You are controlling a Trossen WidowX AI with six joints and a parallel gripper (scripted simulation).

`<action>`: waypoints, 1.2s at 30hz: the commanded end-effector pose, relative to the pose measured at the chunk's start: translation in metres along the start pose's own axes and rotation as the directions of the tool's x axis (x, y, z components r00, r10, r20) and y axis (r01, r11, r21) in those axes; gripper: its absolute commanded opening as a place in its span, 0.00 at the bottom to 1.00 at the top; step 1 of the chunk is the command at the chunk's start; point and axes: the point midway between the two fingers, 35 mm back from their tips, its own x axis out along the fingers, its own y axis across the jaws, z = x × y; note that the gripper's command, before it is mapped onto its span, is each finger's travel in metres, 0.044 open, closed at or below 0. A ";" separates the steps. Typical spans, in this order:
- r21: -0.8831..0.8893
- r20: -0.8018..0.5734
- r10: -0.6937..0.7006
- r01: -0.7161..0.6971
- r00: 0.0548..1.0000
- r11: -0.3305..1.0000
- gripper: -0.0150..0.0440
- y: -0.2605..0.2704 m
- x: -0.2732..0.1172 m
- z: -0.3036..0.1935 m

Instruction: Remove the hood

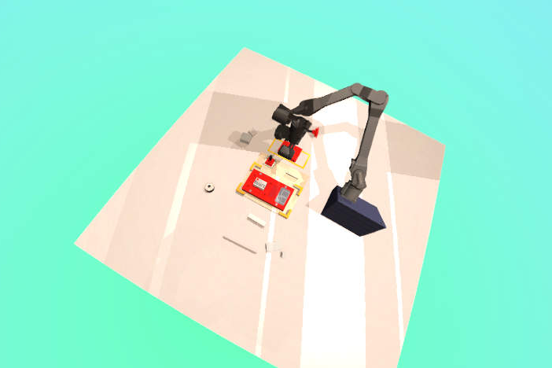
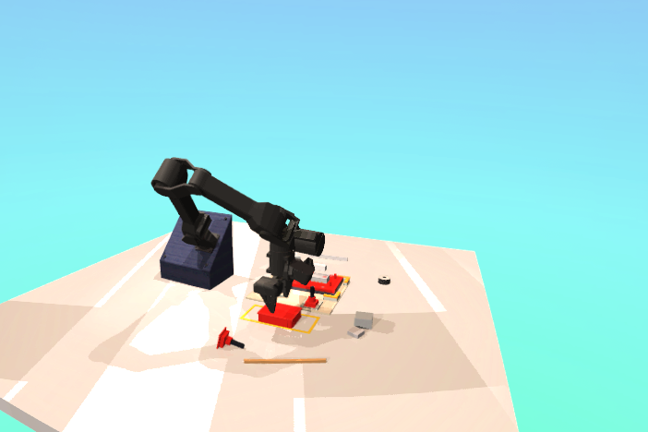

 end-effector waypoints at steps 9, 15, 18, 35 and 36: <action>0.017 0.026 -0.009 0.008 1.000 1.000 1.00 -0.005 -0.049 0.002; 0.017 0.026 -0.009 0.008 1.000 1.000 1.00 -0.005 -0.049 0.002; 0.017 0.026 -0.009 0.008 1.000 1.000 1.00 -0.005 -0.049 0.002; 0.017 0.026 -0.009 0.008 1.000 1.000 1.00 -0.005 -0.049 0.002; 0.017 0.026 -0.009 0.008 1.000 1.000 1.00 -0.005 -0.049 0.002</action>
